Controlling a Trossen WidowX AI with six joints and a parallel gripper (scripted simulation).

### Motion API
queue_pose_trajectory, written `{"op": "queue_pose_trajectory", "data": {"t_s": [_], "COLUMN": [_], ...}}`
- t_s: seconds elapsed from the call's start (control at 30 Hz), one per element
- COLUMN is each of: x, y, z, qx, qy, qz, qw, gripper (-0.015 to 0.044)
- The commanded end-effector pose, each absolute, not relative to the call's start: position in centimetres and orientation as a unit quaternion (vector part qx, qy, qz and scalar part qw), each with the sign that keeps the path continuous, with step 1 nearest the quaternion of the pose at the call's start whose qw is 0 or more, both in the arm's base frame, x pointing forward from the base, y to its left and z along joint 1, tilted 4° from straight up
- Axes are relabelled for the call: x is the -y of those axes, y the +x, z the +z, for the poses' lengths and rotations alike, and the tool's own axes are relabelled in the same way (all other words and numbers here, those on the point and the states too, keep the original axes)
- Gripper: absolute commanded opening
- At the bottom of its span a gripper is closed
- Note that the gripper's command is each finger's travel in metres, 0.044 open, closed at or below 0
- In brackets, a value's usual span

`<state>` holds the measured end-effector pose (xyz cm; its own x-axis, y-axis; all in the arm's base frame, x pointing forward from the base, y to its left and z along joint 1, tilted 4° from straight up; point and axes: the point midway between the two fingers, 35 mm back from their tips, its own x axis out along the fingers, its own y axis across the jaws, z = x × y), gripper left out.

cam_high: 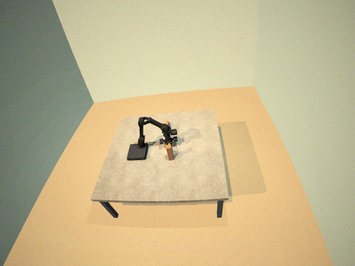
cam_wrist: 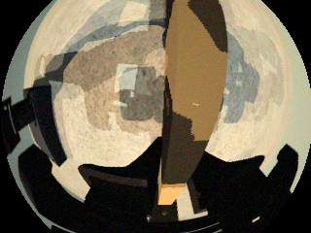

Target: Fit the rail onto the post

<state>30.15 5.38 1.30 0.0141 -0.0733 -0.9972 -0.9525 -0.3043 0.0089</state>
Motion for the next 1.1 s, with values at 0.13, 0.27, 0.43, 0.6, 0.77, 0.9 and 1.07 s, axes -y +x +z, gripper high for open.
{"op": "queue_pose_trajectory", "data": {"t_s": [0.13, 0.27, 0.43, 0.6, 0.77, 0.9, 1.07], "x": [-5.6, -5.6, -5.6, -5.7, -5.7, -5.7, -5.8], "y": [30.4, 30.4, 30.5, 30.5, 30.6, 30.6, 30.6], "z": [2.0, 2.2, 2.5, 2.7, 3.0, 3.2, 3.4], "qx": [-0.43, -0.43, -0.43, -0.43, -0.43, -0.43, -0.43], "qy": [-0.591, -0.591, -0.591, -0.591, -0.591, -0.591, -0.591], "qz": [0.552, 0.552, 0.552, 0.552, 0.552, 0.552, 0.552], "qw": [0.401, 0.401, 0.402, 0.402, 0.402, 0.402, 0.402], "gripper": [0.0, 0.0, 0.0, 0.0, 0.0, 0.0, 0.0]}}
